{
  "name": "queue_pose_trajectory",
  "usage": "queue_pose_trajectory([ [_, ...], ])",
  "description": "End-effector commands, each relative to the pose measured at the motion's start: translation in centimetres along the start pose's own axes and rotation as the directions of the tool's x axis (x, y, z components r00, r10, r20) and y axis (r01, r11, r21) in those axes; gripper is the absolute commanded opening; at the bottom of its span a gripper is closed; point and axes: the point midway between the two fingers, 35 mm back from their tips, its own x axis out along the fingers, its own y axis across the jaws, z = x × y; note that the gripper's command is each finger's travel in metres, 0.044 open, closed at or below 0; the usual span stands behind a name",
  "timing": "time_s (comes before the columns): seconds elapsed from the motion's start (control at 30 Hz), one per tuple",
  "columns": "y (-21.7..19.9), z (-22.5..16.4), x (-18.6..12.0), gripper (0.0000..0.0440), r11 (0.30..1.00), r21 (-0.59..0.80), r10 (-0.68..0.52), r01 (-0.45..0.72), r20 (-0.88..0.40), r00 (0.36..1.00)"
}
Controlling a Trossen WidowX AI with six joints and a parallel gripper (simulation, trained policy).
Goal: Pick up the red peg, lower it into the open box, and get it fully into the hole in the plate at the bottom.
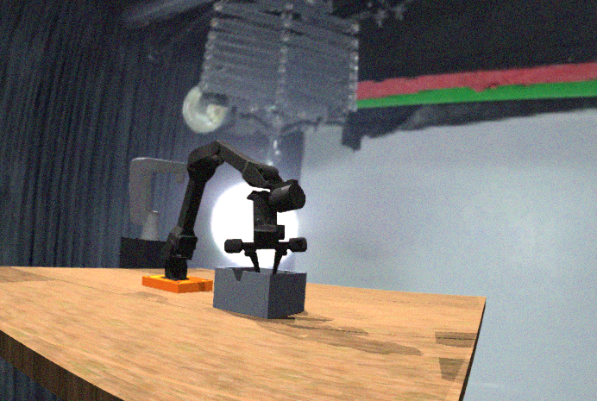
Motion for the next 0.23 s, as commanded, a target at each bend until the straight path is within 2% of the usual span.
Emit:
queue_pose_trajectory([
  [0.0, -0.12, 0.42, 0.57, 0.0124, 1.0, -0.009, -0.012, 0.012, -0.019, 1.0],
  [0.2, -0.48, 1.31, 0.94, 0.0119, 1.0, -0.012, -0.023, 0.023, -0.035, 0.999],
])
